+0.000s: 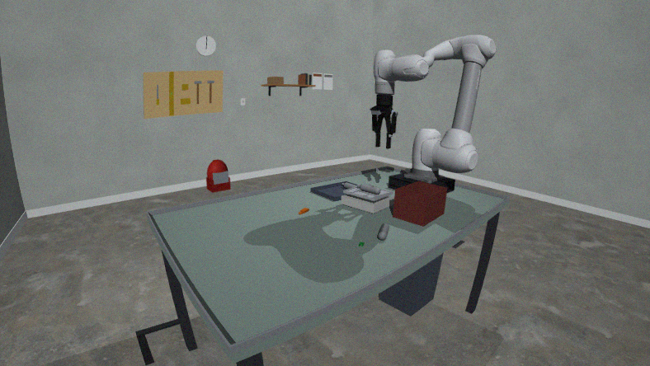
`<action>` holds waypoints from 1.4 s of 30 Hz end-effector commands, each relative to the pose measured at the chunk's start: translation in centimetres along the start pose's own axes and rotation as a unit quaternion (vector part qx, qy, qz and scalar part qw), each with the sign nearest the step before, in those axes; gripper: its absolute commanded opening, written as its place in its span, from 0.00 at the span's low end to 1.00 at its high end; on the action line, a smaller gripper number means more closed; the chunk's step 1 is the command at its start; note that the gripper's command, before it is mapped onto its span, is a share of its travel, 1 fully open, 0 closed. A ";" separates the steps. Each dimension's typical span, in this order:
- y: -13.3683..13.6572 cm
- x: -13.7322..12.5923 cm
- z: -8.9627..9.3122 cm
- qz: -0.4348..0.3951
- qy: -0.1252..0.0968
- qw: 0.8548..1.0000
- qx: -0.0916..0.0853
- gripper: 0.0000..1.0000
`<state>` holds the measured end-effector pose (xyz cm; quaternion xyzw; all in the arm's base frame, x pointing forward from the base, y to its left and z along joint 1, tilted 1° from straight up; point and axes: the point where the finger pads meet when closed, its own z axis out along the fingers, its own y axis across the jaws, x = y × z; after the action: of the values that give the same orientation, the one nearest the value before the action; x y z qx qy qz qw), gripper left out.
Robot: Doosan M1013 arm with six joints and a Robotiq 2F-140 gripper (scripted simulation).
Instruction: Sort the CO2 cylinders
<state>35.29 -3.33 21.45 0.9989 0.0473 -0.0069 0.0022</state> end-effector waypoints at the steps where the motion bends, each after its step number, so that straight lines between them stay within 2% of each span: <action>1: 0.0 0.2 0.0 -0.009 0.001 1.000 0.000 0.41; 5: 0.1 1.2 0.7 -0.089 0.001 0.996 0.000 0.41; 8: 0.1 2.8 1.8 -0.202 0.001 0.979 0.000 0.41; 11: 0.1 4.9 3.2 -0.275 -0.001 0.961 -0.003 0.41; 13: 0.1 4.9 3.2 -0.275 -0.001 0.961 -0.003 0.41; 14: 0.1 5.6 3.8 -0.350 -0.001 0.937 -0.004 0.41; 17: 0.1 7.5 5.4 -0.415 -0.003 0.910 -0.007 0.41; 21: 0.0 9.4 7.1 -0.511 -0.005 0.860 -0.010 0.41; 28: -0.1 10.1 7.7 -0.661 -0.004 0.750 -0.007 0.41; 30: -0.1 10.1 7.7 -0.661 -0.004 0.750 -0.007 0.41; 31: -0.1 10.1 7.8 -0.707 0.000 0.707 0.000 0.41; 37: -0.1 10.1 8.3 -0.707 0.000 0.707 0.000 0.41; 42: -0.1 10.1 9.5 -0.707 0.000 0.707 0.000 0.41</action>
<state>45.14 -2.33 12.37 0.6734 0.7393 -0.0068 -0.0028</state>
